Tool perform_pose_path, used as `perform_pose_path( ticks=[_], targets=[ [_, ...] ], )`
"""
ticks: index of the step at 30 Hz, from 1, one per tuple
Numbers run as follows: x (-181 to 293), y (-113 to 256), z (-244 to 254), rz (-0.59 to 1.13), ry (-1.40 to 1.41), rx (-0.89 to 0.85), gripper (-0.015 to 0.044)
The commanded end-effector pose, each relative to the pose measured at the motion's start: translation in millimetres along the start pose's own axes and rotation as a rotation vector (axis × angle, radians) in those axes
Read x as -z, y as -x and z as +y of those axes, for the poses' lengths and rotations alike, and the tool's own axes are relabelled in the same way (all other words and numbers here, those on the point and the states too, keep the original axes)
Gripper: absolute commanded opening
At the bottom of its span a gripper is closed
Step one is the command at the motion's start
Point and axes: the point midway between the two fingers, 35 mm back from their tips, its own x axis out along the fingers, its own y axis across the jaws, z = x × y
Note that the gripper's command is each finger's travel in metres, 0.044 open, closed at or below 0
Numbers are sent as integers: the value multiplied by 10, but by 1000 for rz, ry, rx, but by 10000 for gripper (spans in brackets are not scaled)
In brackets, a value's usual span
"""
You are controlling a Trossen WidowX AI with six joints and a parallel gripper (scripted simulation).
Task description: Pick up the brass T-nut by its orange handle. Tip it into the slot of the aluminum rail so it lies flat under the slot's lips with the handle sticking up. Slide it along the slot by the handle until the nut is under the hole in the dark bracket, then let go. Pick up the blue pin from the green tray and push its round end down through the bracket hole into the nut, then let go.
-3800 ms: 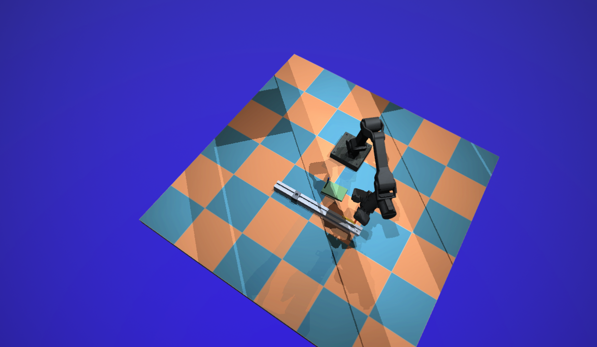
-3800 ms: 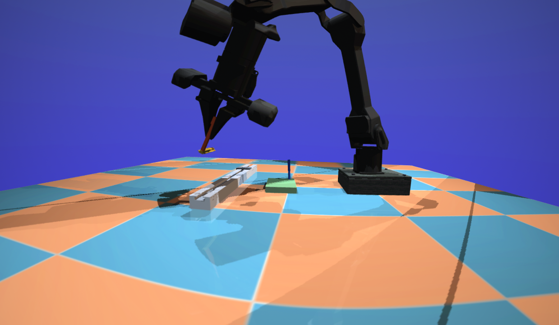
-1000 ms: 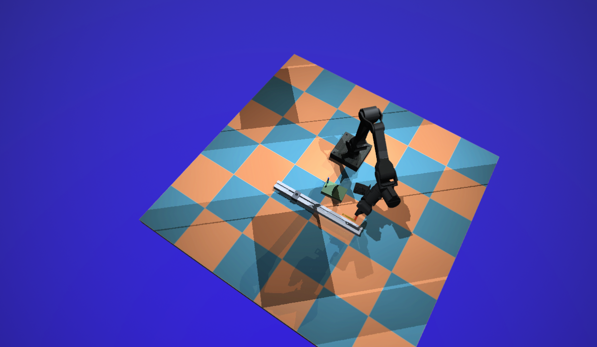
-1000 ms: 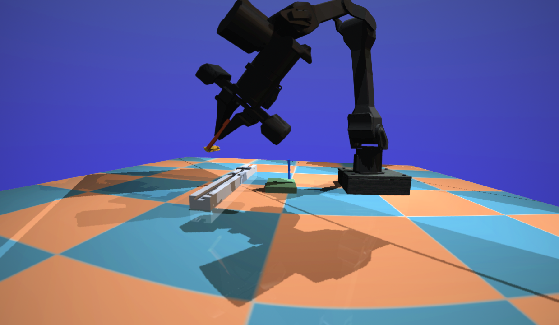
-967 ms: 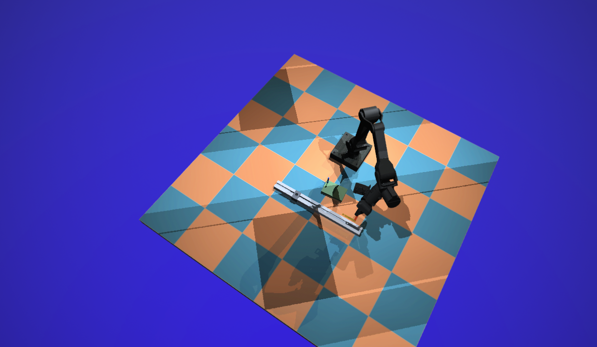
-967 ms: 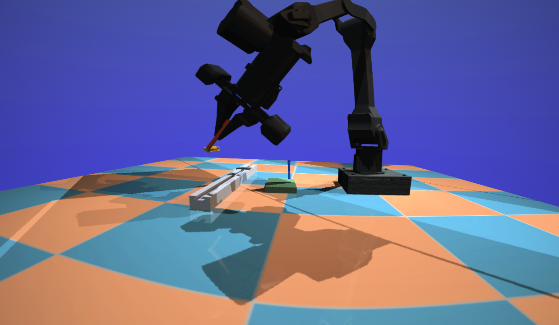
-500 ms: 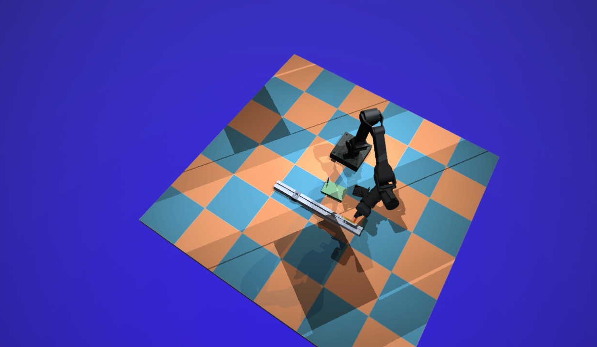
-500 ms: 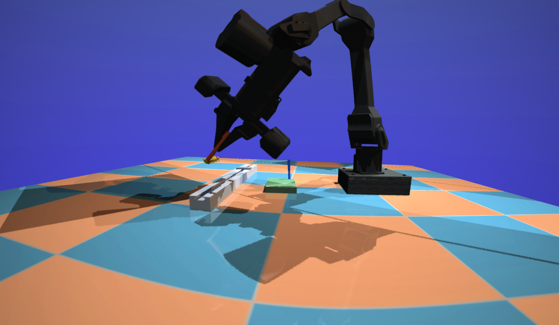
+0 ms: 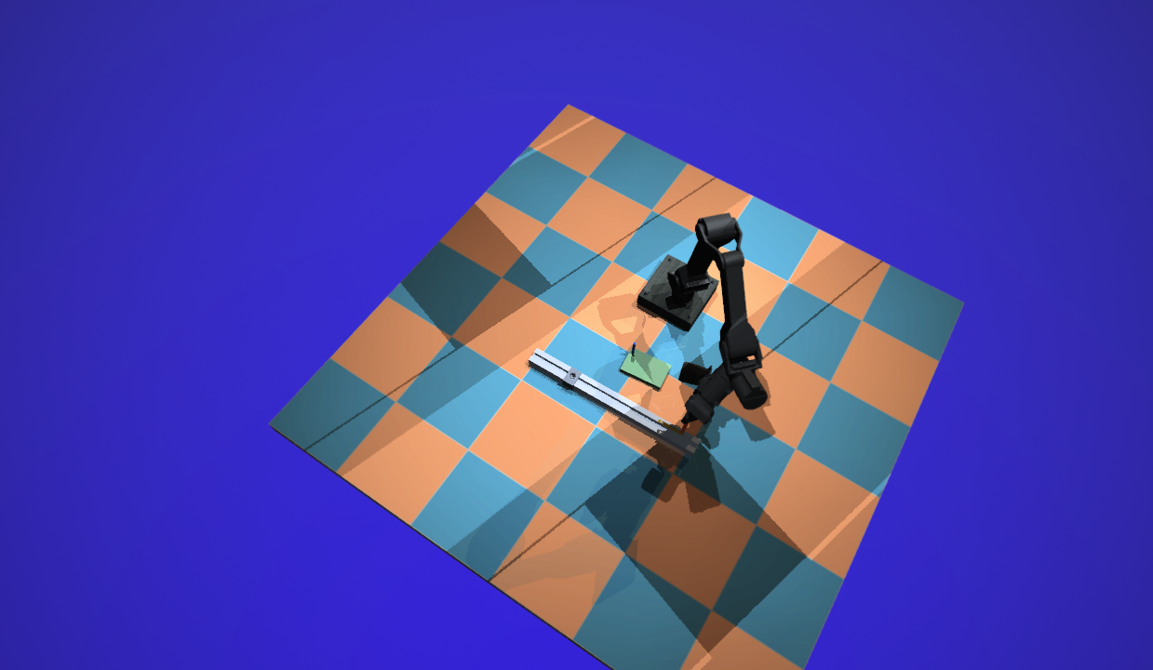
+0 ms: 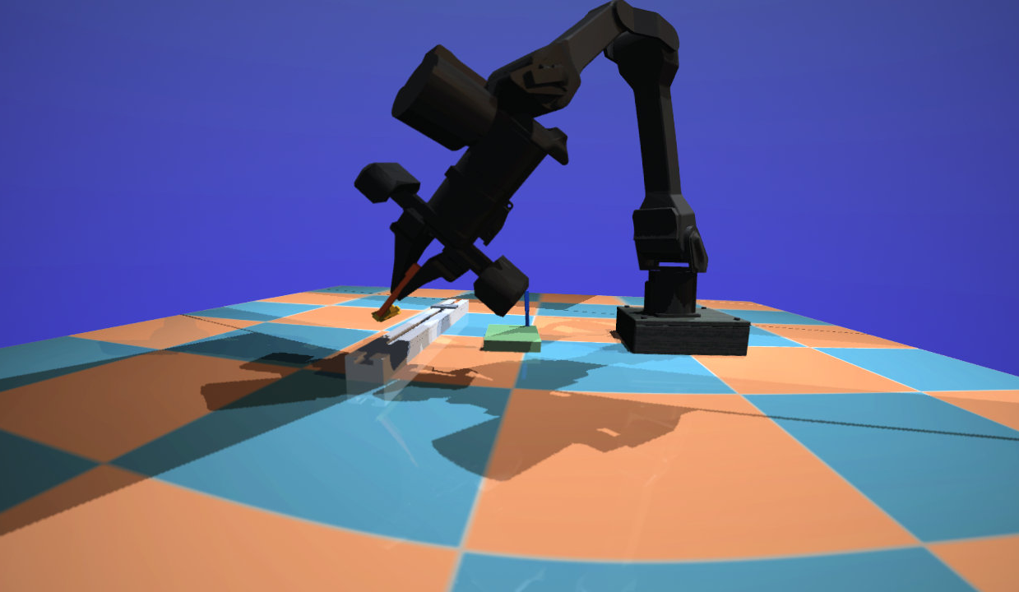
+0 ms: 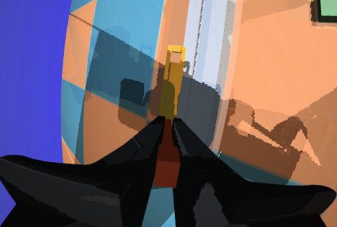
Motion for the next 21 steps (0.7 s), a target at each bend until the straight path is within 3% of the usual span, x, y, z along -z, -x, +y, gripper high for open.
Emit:
perform_pose_path(
  ticks=[1,21],
  targets=[
    [-7,-37,-40,-4,2,-1,-150],
    [29,-179,-163,-4,2,-1,-150]
  ],
)
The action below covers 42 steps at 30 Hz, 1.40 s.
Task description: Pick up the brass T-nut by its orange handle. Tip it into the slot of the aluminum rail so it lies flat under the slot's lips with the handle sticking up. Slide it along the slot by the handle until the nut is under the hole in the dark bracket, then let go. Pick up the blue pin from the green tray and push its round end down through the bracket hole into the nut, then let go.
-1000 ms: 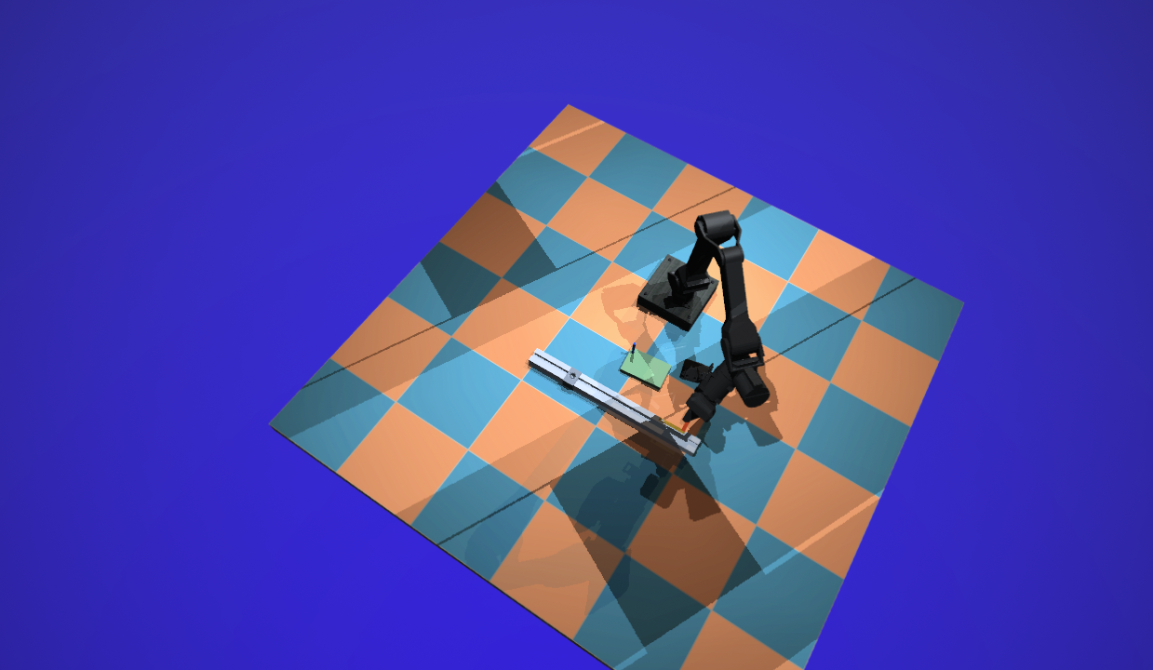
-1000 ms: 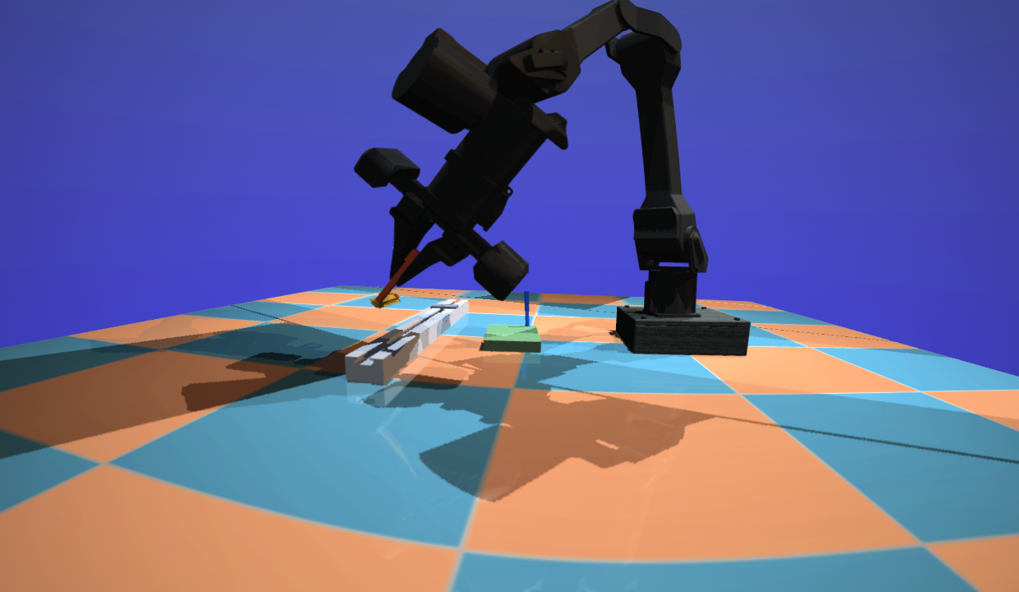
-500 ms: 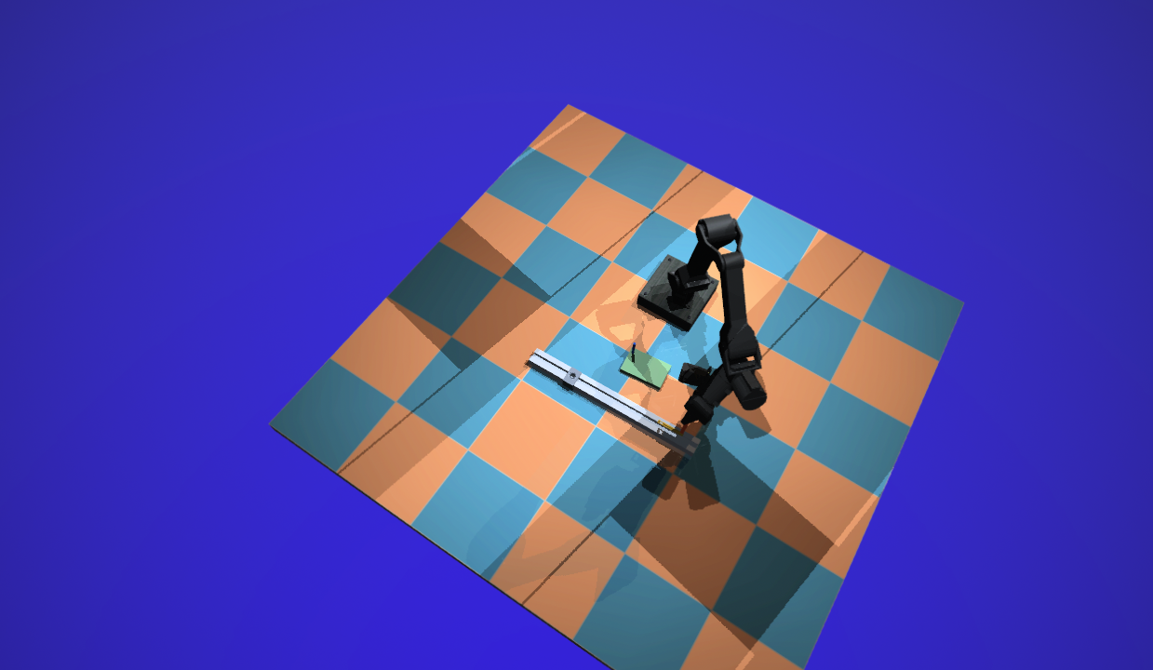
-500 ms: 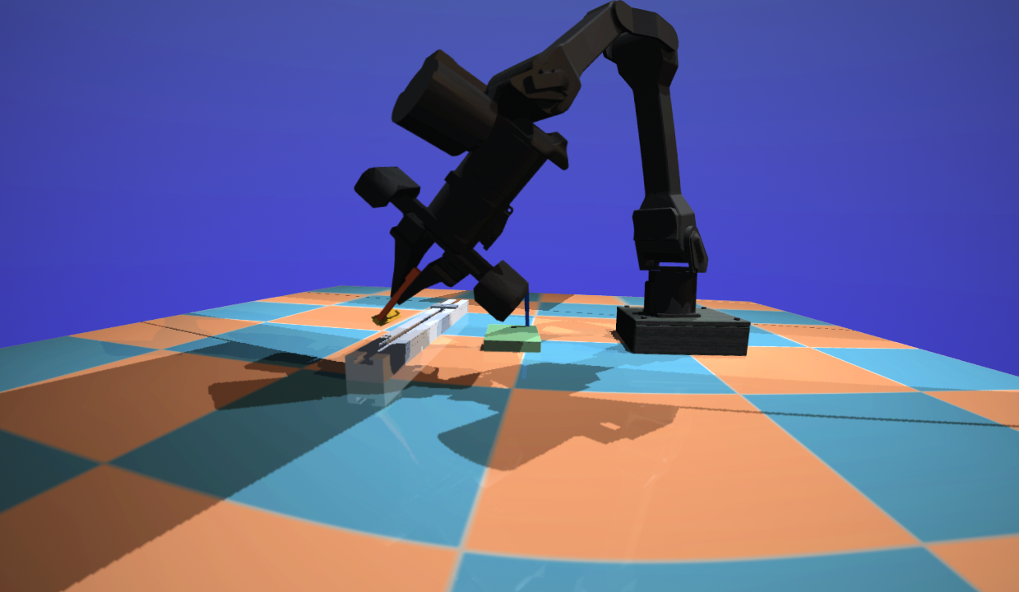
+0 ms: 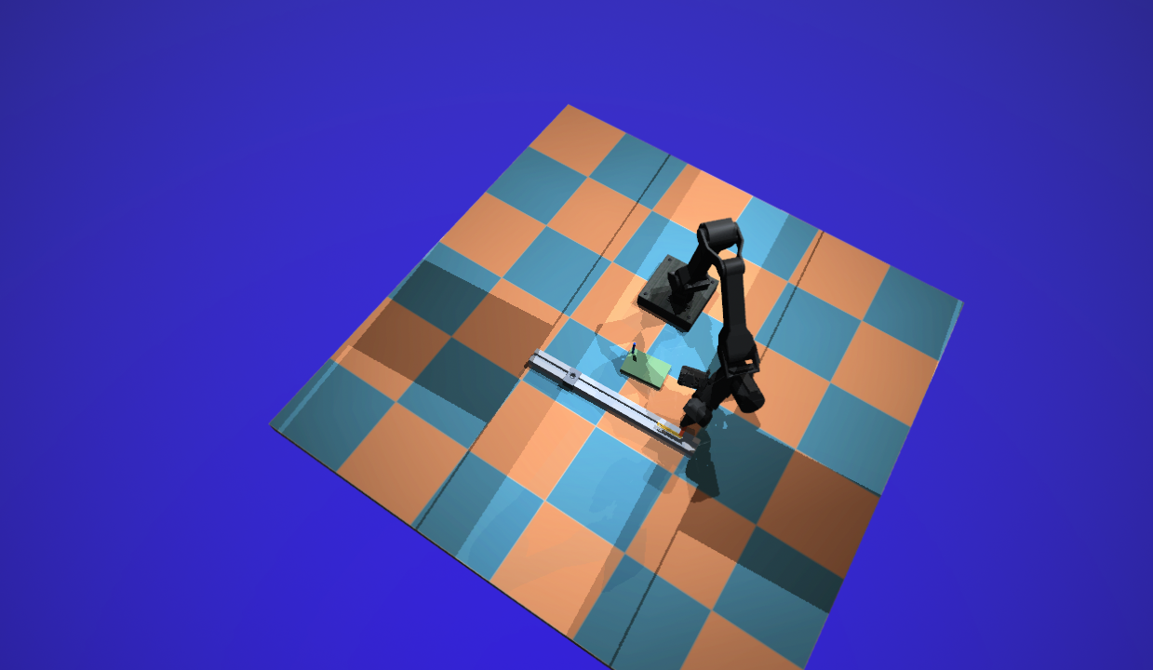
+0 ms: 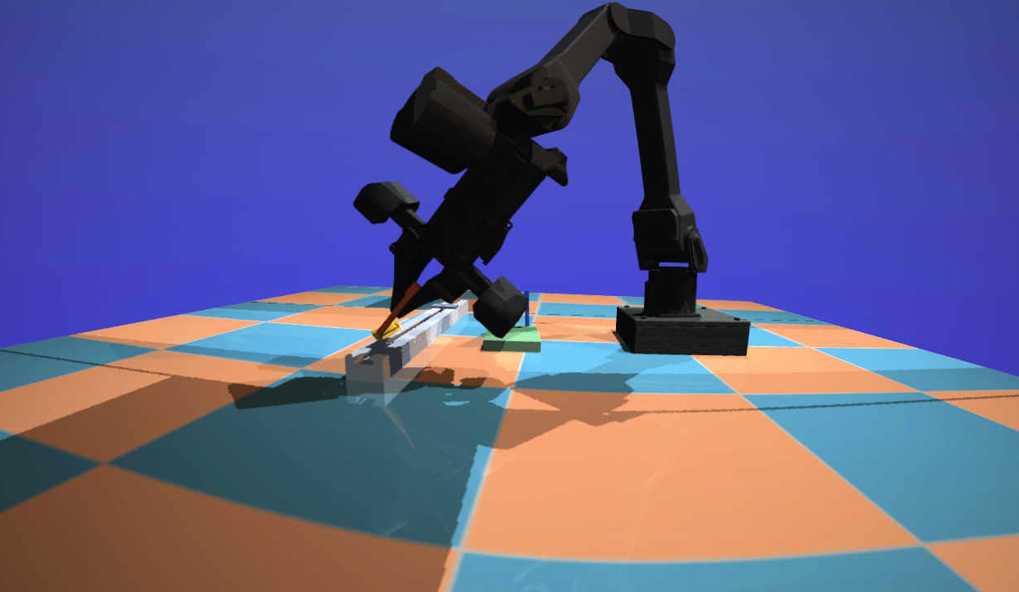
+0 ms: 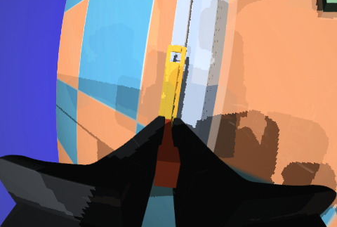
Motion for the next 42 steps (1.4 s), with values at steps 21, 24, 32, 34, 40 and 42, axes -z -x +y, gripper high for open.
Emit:
perform_pose_path(
  ticks=[21,24,32,34,40,42],
  targets=[
    [-5,-48,-52,-5,5,0,-150],
    [-5,-48,-52,-5,5,1,-150],
    [-5,-52,-45,-5,10,18,-150],
    [-4,-52,-43,-5,12,24,-150],
    [-2,-55,-37,-5,16,40,-150],
    [-1,-55,-35,-5,17,45,-150]
  ],
)
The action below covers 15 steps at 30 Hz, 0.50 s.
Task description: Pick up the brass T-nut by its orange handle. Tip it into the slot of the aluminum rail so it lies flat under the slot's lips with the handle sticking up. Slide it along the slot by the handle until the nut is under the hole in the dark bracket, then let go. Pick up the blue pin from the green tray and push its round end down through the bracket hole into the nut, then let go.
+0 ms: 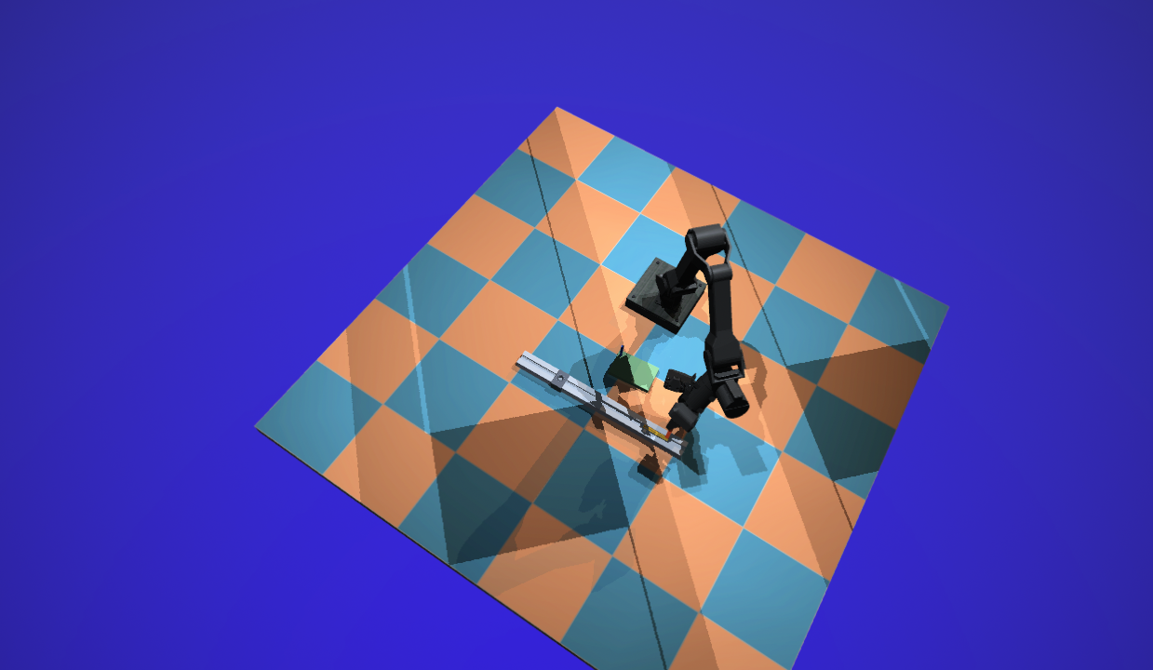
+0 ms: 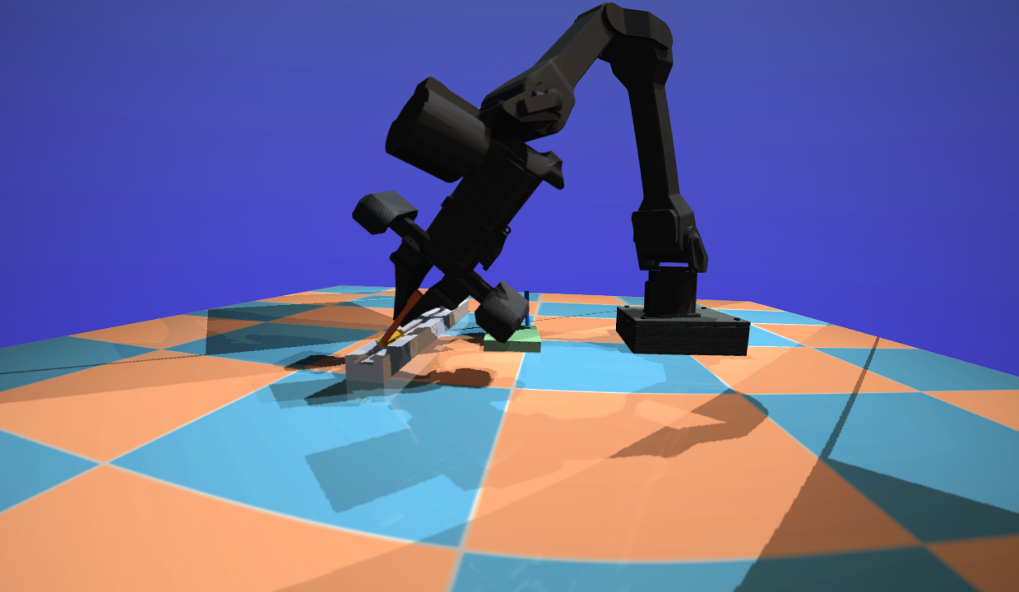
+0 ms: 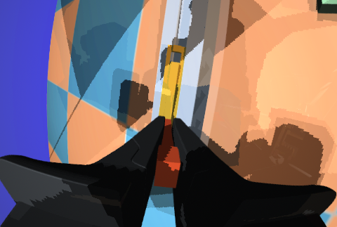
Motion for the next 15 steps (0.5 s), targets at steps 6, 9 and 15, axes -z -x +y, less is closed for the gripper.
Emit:
perform_pose_path(
  ticks=[6,9,15],
  targets=[
    [20,5,32,4,8,22,-150],
    [21,5,36,5,10,30,-150],
    [24,4,43,5,14,44,-150]
  ],
)
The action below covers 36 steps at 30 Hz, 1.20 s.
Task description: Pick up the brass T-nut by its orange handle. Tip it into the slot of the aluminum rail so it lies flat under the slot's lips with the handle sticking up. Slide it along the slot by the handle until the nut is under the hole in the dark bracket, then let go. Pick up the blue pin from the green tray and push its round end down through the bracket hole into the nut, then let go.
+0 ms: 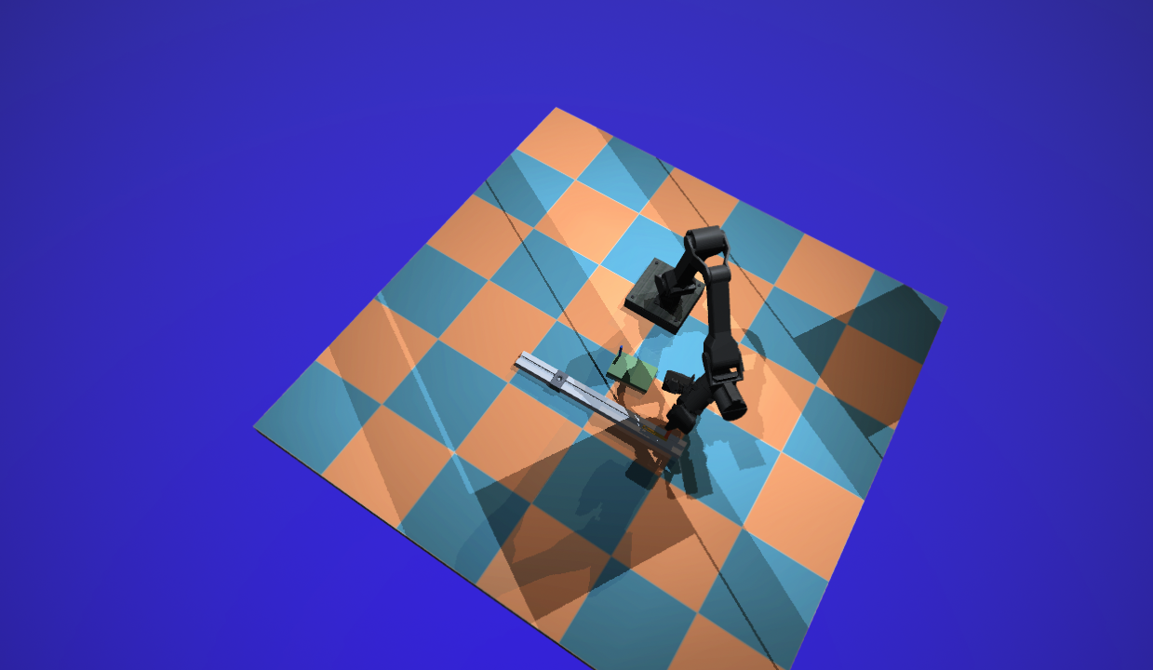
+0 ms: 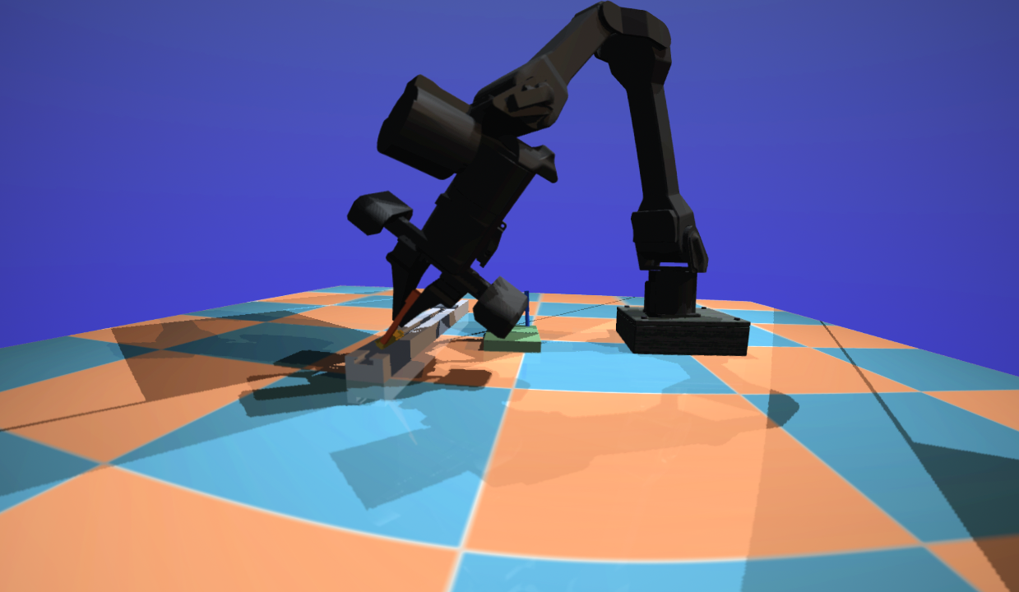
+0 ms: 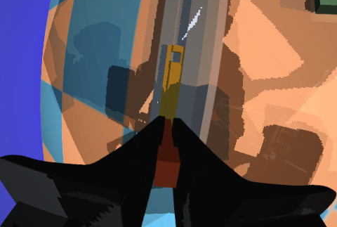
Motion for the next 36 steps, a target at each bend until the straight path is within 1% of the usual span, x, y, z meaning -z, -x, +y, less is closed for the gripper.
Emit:
perform_pose_path(
  ticks=[1,36],
  targets=[
    [16,8,26,4,5,10,-150],
    [26,1,61,4,26,89,-150]
  ],
)
